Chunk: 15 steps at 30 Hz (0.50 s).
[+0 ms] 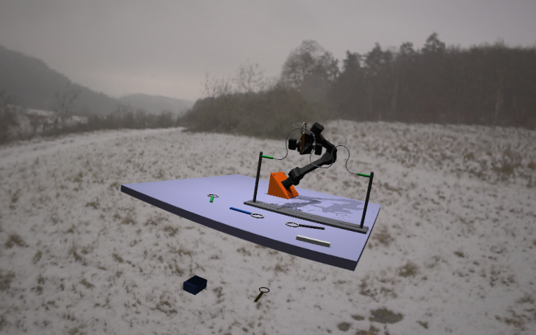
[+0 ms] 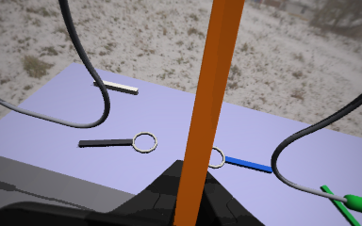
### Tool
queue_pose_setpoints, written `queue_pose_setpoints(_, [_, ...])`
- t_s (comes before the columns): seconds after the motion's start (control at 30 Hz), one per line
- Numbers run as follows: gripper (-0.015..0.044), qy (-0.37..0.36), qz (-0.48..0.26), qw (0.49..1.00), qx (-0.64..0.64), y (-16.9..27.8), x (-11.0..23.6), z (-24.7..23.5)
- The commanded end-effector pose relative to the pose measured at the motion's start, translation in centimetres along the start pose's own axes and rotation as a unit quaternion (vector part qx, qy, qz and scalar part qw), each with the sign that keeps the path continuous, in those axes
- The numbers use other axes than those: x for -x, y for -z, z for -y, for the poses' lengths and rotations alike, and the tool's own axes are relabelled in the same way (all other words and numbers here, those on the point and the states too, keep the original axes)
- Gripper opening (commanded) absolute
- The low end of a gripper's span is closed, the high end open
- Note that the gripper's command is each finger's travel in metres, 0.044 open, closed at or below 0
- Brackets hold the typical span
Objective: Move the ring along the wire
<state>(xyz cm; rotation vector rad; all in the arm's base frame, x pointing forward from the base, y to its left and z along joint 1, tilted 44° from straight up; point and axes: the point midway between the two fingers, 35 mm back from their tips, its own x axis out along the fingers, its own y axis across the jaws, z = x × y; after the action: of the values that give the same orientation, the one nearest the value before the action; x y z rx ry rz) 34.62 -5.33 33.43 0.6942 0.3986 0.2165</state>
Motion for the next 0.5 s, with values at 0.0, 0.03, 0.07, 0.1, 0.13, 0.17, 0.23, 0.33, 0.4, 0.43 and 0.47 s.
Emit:
queue_pose_setpoints(0.0, [-0.0150, -0.015, 0.004, 1.000, -0.023, -0.01, 0.08, -0.29])
queue_pose_setpoints(0.03, [-0.0150, -0.018, 0.005, 0.999, -0.028, -0.01, 0.07, -0.34])
queue_pose_setpoints(0.07, [-0.0150, -0.021, 0.005, 0.999, -0.034, -0.01, 0.07, -0.39])
queue_pose_setpoints(0.1, [-0.0150, -0.024, 0.006, 0.999, -0.039, -0.01, 0.06, -0.44])
queue_pose_setpoints(0.13, [-0.0150, -0.027, 0.007, 0.999, -0.045, -0.01, 0.06, -0.49])
queue_pose_setpoints(0.17, [-0.0150, -0.030, 0.008, 0.998, -0.050, -0.02, 0.05, -0.53])
queue_pose_setpoints(0.23, [-0.0150, -0.036, 0.009, 0.997, -0.061, -0.03, 0.05, -0.63])
queue_pose_setpoints(0.33, [-0.0150, -0.045, 0.011, 0.996, -0.078, -0.04, 0.04, -0.77])
queue_pose_setpoints(0.4, [-0.0150, -0.051, 0.013, 0.995, -0.089, -0.06, 0.03, -0.87])
queue_pose_setpoints(0.43, [-0.0150, -0.054, 0.013, 0.994, -0.094, -0.06, 0.03, -0.92])
queue_pose_setpoints(0.47, [-0.0150, -0.057, 0.014, 0.993, -0.100, -0.07, 0.03, -0.96])
